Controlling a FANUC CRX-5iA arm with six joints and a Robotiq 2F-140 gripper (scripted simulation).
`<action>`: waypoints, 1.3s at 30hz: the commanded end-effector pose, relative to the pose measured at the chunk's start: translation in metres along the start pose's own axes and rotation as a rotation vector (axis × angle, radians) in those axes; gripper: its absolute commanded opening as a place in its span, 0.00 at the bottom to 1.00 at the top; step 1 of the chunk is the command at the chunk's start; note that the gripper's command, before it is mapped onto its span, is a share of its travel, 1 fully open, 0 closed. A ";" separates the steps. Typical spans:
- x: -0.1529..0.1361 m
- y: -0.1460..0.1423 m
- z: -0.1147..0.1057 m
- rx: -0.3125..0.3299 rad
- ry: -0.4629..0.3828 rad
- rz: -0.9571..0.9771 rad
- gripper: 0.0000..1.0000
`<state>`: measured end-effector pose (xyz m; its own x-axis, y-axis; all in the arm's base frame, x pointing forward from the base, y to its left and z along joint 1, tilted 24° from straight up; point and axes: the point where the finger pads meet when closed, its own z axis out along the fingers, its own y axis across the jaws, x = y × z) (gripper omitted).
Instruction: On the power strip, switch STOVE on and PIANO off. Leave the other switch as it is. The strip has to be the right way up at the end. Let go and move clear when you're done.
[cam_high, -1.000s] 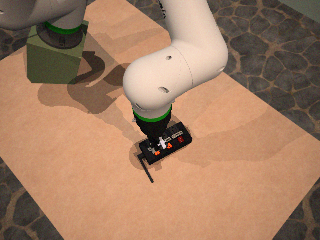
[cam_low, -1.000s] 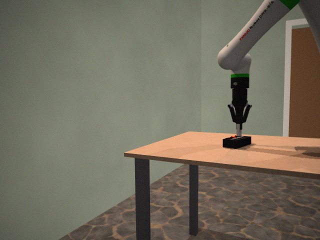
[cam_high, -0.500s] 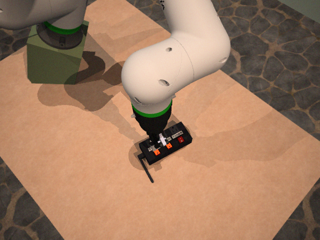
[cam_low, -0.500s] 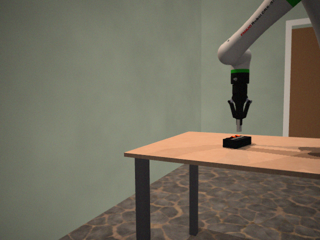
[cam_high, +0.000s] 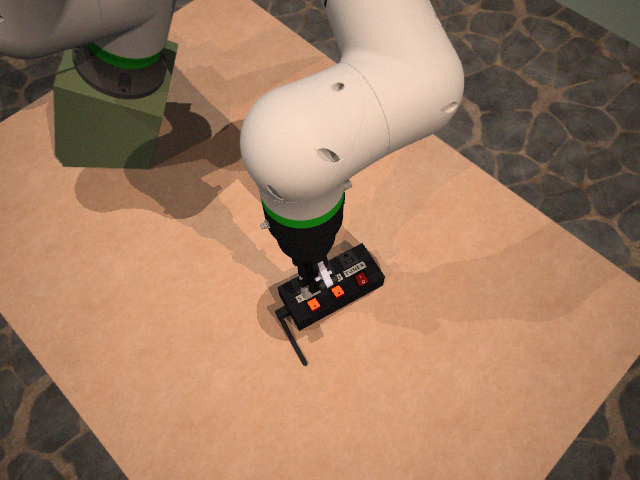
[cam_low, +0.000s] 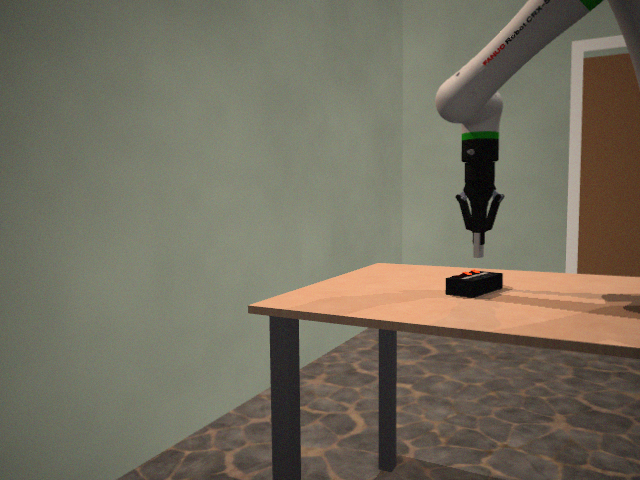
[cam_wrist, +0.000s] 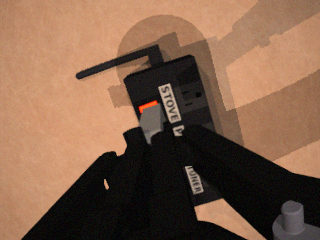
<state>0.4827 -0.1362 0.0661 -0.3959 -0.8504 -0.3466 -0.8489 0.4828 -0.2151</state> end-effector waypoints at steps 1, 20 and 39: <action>0.000 0.000 0.000 0.000 0.000 0.000 0.00; -0.045 -0.013 -0.015 0.002 -0.001 0.001 0.00; -0.045 -0.013 -0.015 0.002 -0.001 0.001 0.00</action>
<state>0.5068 -0.1070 0.0980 -0.3963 -0.8498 -0.3477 -0.8479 0.4840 -0.2164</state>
